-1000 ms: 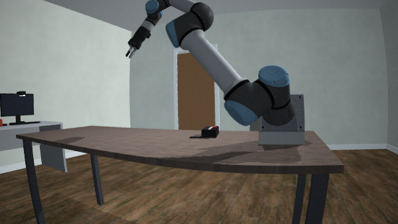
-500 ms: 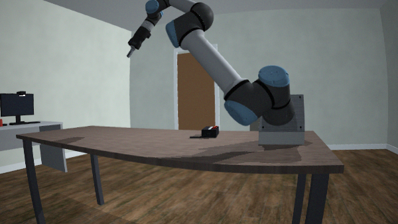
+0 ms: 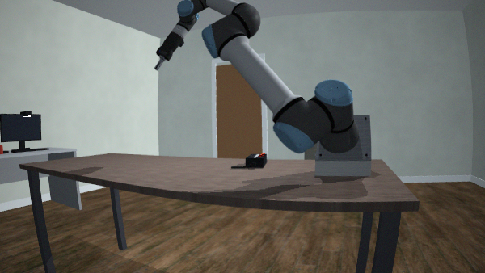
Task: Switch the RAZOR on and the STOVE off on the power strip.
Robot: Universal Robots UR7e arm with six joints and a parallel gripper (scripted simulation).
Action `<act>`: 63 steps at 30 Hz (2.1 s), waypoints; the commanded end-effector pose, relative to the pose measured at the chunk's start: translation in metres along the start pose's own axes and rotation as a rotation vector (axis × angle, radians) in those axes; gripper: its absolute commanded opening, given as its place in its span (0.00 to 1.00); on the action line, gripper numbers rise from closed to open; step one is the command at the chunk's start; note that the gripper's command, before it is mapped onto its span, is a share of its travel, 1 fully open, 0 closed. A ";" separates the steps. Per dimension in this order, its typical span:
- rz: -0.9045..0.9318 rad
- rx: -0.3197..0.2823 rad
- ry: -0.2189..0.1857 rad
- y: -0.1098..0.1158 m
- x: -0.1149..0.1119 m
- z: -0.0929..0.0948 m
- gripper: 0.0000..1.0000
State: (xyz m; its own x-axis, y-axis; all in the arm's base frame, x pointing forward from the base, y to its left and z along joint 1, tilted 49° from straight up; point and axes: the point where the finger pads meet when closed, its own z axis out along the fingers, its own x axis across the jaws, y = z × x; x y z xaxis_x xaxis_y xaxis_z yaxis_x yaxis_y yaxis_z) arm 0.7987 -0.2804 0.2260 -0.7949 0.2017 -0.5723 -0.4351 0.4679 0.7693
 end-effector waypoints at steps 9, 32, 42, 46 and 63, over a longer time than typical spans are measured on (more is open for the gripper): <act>-0.047 0.006 0.027 -0.011 0.016 -0.003 0.00; -0.302 0.004 0.186 -0.060 0.123 -0.010 0.00; -0.508 -0.032 0.318 -0.083 0.222 -0.011 0.00; -0.596 -0.058 0.374 -0.088 0.268 -0.010 0.00; -0.906 -0.209 0.568 -0.072 0.442 0.002 0.00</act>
State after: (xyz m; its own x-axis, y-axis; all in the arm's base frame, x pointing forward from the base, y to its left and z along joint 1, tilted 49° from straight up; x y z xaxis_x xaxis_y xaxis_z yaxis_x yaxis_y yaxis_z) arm 0.5100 -0.2345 -0.0671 -0.2709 -0.5558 -0.7860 -0.9620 0.1264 0.2422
